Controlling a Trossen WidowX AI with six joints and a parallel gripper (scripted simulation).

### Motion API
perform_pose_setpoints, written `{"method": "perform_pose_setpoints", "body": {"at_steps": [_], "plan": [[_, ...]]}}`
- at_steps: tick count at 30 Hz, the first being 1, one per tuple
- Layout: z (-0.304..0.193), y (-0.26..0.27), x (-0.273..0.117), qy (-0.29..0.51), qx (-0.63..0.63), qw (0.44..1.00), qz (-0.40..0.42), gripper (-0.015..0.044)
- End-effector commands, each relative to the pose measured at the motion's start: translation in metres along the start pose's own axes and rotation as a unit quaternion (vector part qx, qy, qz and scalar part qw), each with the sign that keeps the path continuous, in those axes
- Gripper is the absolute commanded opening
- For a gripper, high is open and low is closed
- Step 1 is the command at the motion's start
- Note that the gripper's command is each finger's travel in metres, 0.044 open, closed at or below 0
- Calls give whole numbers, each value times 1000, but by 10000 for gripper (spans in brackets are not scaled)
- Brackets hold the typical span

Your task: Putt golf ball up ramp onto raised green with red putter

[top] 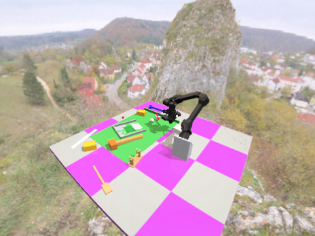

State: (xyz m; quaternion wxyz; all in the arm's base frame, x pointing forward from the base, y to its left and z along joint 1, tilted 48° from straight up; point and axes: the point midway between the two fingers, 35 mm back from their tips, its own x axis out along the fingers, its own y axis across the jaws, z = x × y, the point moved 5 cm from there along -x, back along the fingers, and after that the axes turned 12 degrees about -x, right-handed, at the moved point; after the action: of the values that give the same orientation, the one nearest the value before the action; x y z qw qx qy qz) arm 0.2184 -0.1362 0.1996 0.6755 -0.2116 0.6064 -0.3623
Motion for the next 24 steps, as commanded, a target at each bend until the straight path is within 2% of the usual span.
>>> {"method": "perform_pose_setpoints", "body": {"at_steps": [1,8,18,24], "plan": [[-1,-10,-1,-5,2,1000,-1,0],[2,1,1,0,4,1000,0,0],[27,118,0,-3,2,1000,4,0],[27,125,0,-4,2,1000,3,0]]}}
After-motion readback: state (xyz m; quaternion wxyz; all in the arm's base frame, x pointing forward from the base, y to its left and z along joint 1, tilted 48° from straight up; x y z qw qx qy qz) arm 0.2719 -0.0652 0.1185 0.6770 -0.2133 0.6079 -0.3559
